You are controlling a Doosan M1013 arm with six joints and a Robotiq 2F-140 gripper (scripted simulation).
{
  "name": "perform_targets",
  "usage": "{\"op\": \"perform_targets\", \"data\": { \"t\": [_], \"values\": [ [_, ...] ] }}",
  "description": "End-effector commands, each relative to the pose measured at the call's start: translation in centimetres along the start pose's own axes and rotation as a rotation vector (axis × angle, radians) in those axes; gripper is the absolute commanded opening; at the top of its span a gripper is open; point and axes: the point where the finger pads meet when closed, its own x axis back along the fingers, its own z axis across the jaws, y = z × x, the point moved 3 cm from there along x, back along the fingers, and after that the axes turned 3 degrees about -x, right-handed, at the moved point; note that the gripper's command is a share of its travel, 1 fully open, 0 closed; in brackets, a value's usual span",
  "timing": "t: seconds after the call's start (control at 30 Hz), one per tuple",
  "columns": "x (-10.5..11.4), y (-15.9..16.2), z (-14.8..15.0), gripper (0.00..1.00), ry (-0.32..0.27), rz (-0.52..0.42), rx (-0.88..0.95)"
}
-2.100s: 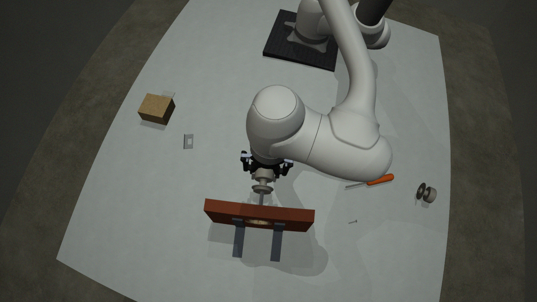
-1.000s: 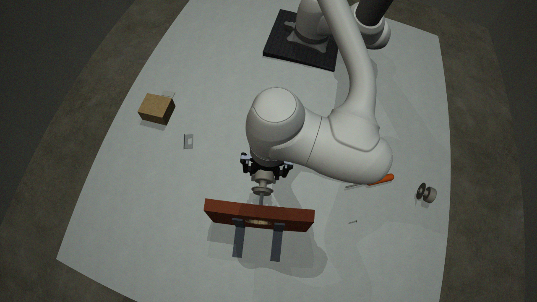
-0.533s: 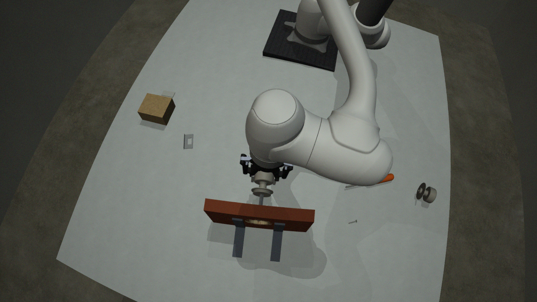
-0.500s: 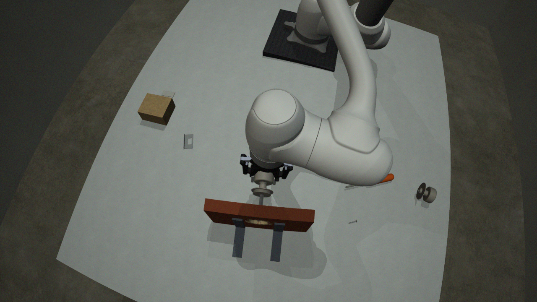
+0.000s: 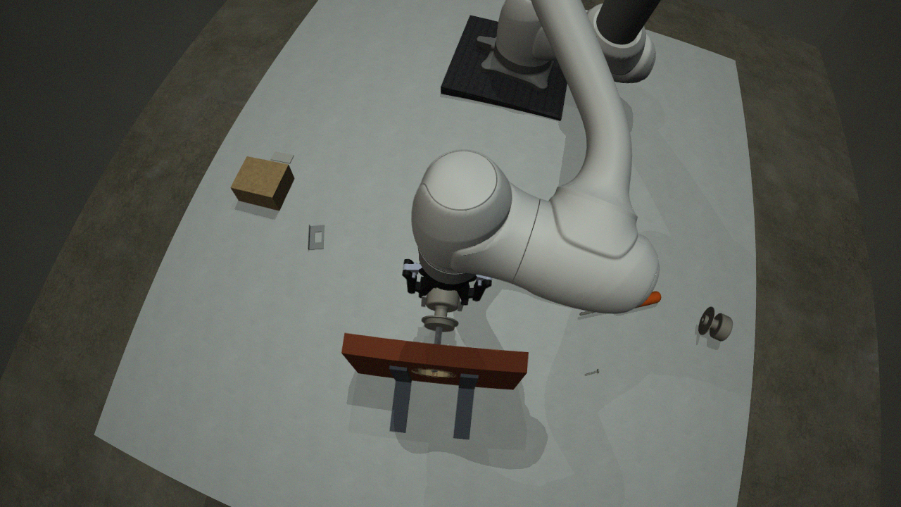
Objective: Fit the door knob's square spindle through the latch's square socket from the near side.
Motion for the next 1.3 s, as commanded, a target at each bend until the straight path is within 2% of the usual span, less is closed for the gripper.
{"op": "perform_targets", "data": {
  "t": [0.0, 1.27],
  "values": [
    [0.02, -0.02, 0.00, 0.42, 0.000, 0.000, 0.000],
    [0.09, -0.98, -0.05, 0.42, 0.000, 0.000, 0.000]
  ]
}}
